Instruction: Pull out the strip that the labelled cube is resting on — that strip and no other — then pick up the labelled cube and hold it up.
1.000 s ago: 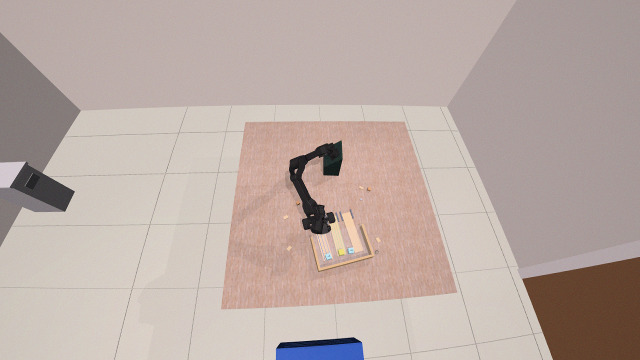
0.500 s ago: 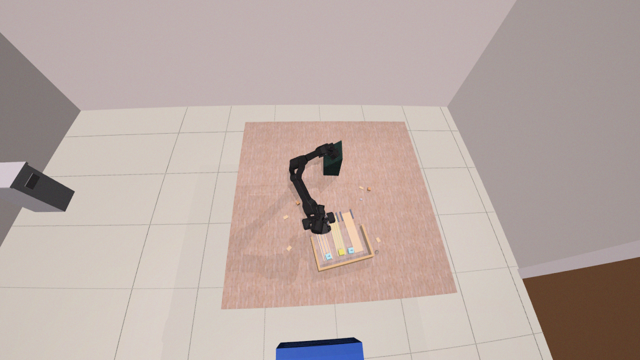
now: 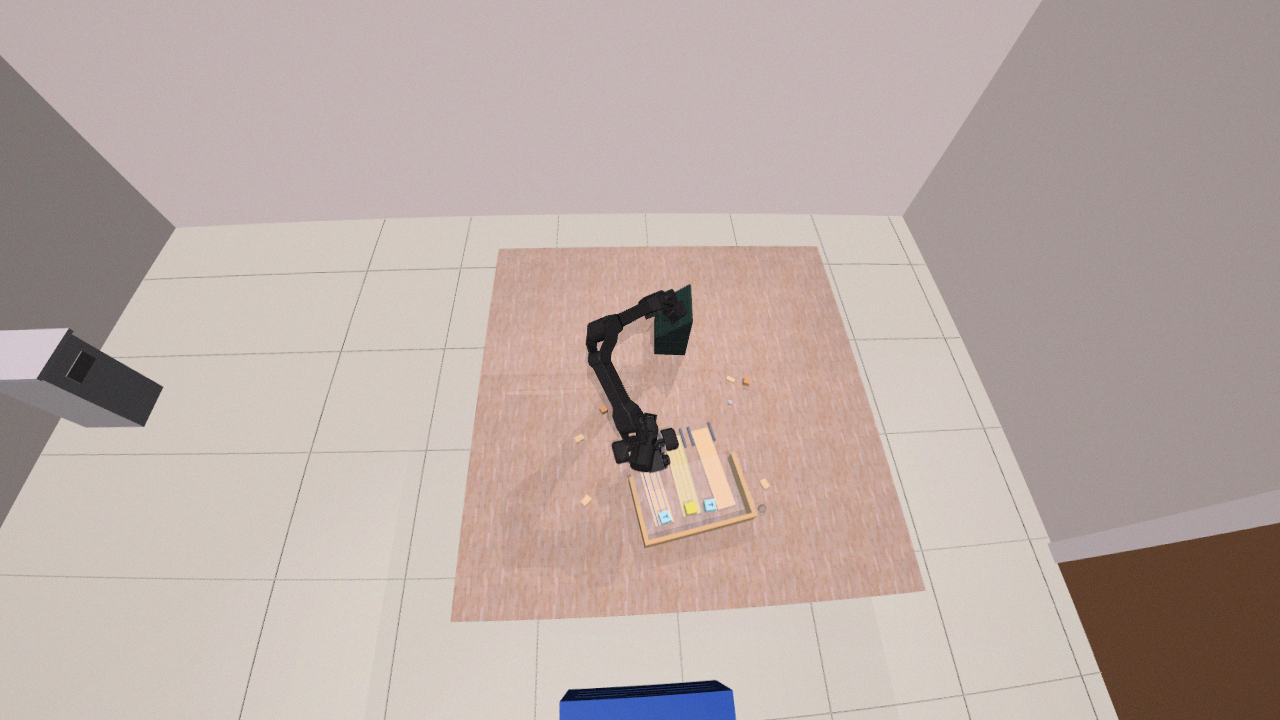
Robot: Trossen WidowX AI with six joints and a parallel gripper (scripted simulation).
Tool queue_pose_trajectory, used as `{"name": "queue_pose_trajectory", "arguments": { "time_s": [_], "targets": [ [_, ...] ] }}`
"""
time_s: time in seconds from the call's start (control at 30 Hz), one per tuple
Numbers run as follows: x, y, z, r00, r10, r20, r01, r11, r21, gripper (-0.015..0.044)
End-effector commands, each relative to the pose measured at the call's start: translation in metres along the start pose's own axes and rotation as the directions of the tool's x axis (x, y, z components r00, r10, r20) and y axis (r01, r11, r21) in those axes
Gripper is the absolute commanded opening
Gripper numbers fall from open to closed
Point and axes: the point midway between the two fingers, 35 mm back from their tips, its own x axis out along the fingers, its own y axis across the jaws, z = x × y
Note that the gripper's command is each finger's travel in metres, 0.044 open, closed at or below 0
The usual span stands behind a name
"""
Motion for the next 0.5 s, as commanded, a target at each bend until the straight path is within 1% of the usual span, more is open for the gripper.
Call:
{"name": "queue_pose_trajectory", "arguments": {
  "time_s": [0.0, 0.47],
  "targets": [
    [0.005, 0.0, 0.0, 1.0, 0.005, -0.003, -0.005, 1.0, 0.001, 0.0],
    [0.005, 0.0, -0.015, 1.0, 0.005, -0.004, -0.005, 1.0, 0.001, 0.0]
  ]
}}
